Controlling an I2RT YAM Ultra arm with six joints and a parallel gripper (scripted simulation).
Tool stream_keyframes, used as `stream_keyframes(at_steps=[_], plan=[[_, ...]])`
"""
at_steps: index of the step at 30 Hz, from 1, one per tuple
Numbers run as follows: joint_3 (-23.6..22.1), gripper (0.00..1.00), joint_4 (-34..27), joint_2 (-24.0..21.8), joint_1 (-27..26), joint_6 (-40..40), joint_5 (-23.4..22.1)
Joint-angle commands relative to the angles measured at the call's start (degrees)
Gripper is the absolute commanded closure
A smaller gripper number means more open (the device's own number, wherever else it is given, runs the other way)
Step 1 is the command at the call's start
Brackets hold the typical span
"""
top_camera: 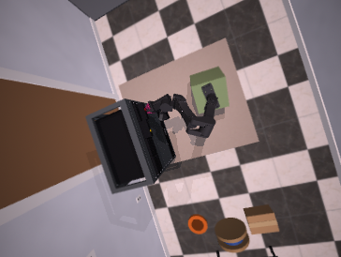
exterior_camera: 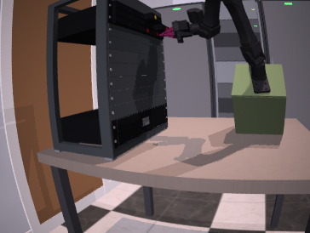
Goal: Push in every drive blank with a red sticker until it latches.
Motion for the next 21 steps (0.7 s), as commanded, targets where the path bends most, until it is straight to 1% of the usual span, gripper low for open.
stream_keyframes(at_steps=[1, 21], plan=[[3.13, 1.00, 0.93, 0.47, -1.76, 0.57, 7.08], [2.92, 1.00, 1.39, 0.31, -1.89, 0.61, 6.95]])
